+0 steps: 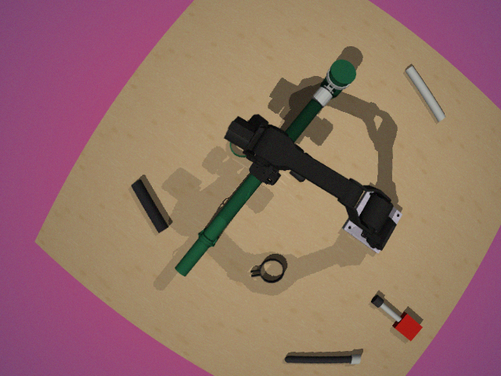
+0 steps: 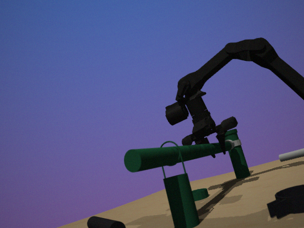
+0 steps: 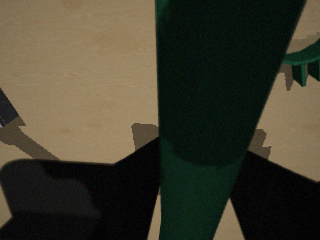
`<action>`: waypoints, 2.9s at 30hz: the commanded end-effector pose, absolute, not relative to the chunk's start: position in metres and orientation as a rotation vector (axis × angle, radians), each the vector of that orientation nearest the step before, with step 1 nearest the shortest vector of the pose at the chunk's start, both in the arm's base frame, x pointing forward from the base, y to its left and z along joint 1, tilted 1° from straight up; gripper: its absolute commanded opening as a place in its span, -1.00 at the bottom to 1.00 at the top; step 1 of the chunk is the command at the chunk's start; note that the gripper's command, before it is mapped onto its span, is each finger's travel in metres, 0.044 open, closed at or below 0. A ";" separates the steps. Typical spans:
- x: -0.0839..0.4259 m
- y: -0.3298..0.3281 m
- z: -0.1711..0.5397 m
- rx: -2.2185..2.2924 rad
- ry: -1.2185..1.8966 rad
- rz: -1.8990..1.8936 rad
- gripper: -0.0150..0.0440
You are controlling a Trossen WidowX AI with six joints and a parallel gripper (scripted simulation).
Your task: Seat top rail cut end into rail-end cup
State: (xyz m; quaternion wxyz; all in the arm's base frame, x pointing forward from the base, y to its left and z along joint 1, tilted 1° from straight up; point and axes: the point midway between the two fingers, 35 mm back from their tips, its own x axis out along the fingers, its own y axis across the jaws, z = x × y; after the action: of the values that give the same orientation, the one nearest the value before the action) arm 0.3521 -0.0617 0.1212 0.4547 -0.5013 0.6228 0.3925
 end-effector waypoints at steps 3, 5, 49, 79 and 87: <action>0.352 -0.066 0.124 -1.246 1.544 0.962 -0.49; 0.352 -0.066 0.124 -1.246 1.544 0.962 -0.49; 0.352 -0.064 0.123 -1.236 1.534 0.973 -0.49; 0.349 -0.076 0.126 -1.233 1.531 0.976 -0.49; 0.348 -0.082 0.128 -1.234 1.531 0.976 -0.49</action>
State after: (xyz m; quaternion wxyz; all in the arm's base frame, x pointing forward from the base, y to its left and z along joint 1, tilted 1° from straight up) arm 0.3492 -0.0771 0.1216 0.4556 -0.4953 0.6209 0.4019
